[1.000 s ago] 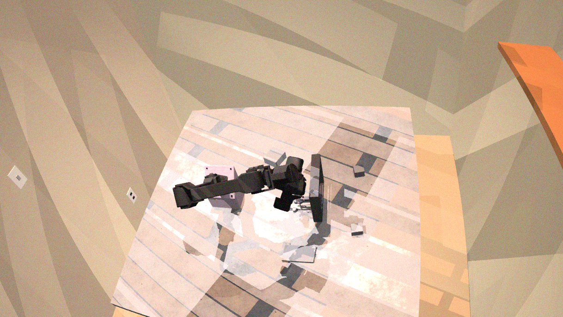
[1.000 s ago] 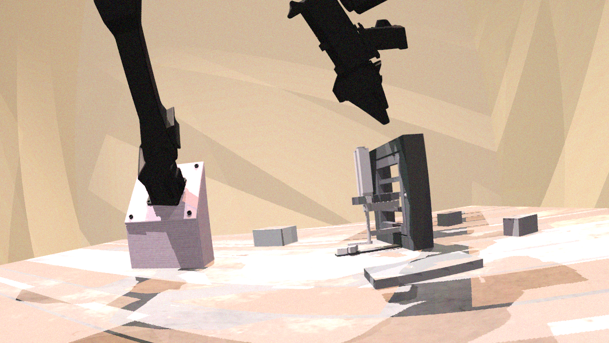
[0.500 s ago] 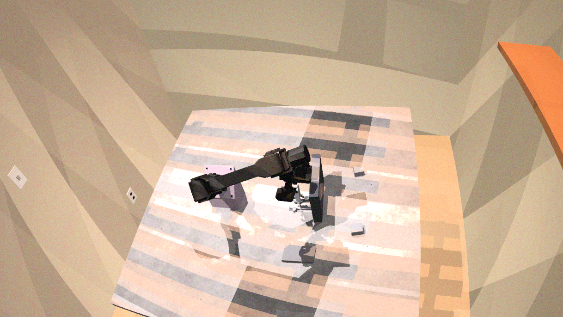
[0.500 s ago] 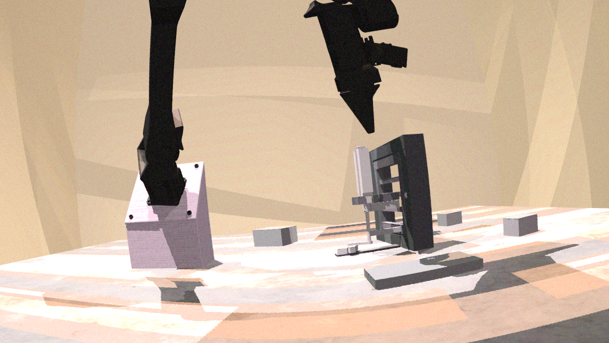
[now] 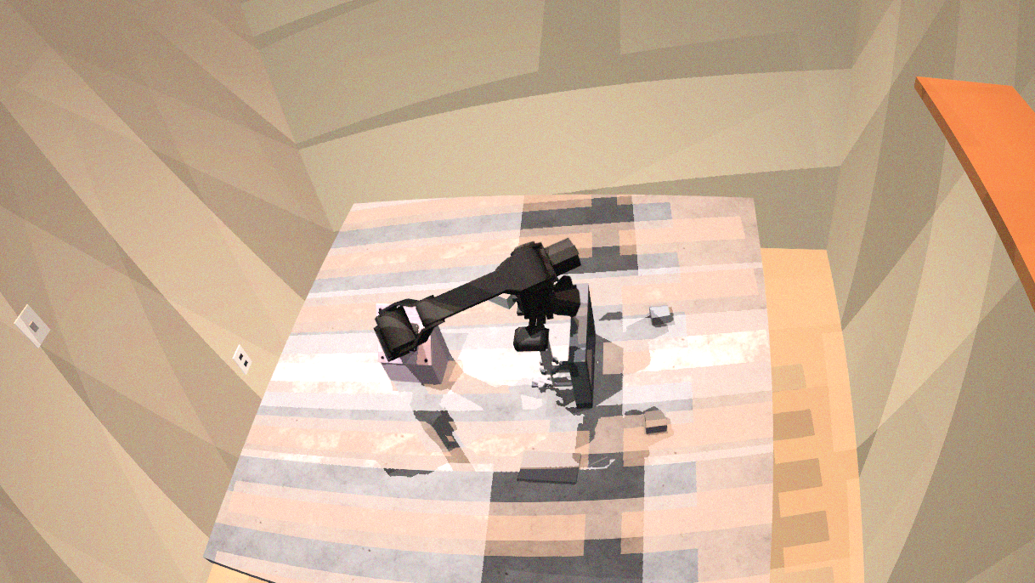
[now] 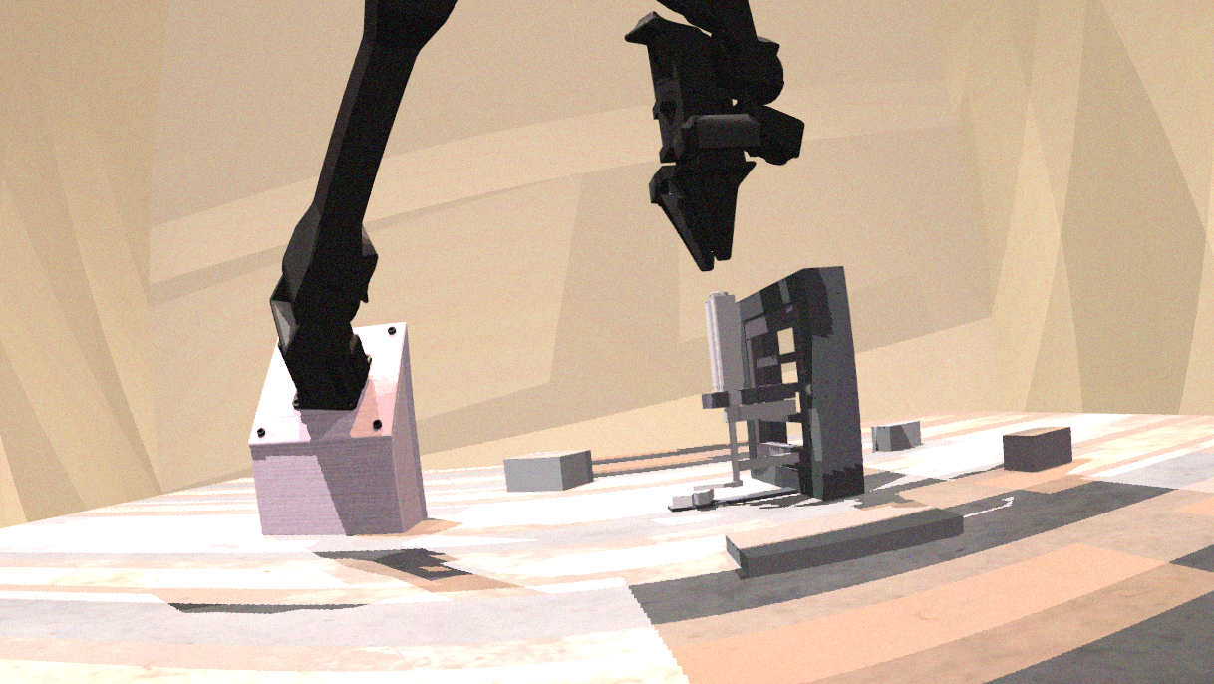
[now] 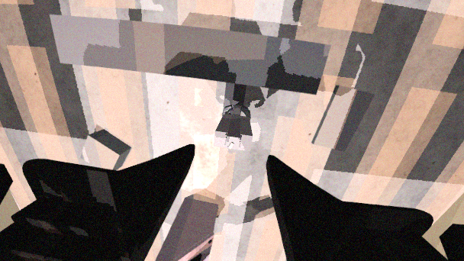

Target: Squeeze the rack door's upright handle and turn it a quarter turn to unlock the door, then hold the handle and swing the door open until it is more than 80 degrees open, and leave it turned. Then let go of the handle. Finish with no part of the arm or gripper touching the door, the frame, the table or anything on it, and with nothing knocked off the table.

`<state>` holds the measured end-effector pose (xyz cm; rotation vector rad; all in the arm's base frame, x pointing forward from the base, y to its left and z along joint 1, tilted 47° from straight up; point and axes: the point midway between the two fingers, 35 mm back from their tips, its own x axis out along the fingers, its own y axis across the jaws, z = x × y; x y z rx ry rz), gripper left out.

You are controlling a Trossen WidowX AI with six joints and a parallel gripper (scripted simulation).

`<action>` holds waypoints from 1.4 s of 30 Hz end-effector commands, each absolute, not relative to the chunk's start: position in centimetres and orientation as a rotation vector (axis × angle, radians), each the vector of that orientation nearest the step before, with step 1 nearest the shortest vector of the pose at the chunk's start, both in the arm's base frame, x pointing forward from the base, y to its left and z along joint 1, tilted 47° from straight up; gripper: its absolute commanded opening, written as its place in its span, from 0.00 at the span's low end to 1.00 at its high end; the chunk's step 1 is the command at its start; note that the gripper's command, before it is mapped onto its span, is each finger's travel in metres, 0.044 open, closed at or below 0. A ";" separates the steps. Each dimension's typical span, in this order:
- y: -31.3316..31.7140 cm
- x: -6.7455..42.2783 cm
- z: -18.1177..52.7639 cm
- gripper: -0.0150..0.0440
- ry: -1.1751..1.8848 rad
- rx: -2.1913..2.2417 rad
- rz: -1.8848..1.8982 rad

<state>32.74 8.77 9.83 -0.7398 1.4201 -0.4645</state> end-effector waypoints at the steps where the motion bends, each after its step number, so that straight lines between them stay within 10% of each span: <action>1: 8.7 32.8 9.6 0.75 1.434 -0.775 -0.482; 42: 4.2 33.5 5.3 0.75 1.432 -0.776 -0.483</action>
